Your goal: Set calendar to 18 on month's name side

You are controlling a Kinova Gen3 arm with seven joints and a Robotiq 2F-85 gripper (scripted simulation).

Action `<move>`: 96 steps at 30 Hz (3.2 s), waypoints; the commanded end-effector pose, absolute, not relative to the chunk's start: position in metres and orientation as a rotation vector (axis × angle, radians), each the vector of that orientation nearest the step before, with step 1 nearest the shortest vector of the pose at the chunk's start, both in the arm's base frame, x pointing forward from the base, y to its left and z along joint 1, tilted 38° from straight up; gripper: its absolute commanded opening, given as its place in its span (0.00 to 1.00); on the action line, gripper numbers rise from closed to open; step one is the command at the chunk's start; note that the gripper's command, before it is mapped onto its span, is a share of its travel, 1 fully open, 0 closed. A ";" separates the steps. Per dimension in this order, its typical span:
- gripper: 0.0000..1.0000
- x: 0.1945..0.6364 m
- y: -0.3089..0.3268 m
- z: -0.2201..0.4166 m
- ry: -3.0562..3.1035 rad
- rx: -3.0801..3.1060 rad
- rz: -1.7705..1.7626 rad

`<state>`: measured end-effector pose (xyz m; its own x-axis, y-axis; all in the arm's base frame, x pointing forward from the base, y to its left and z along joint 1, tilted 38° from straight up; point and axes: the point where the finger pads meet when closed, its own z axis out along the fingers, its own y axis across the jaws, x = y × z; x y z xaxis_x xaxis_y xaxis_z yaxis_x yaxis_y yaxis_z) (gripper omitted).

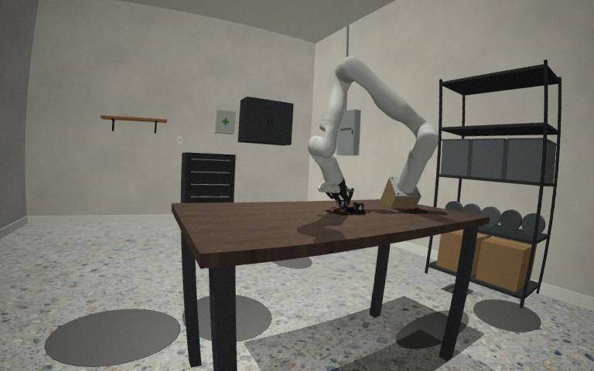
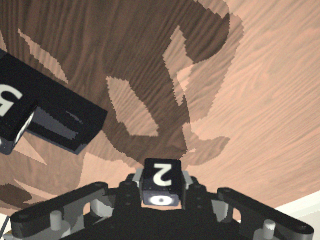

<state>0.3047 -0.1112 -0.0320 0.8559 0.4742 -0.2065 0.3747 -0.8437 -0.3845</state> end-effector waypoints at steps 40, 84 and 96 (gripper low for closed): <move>0.28 0.281 -0.146 0.017 -0.610 -2.701 0.319; 0.28 0.277 -0.148 0.018 -0.473 -2.647 -0.288; 0.28 0.274 -0.147 0.015 -0.438 -2.606 -0.424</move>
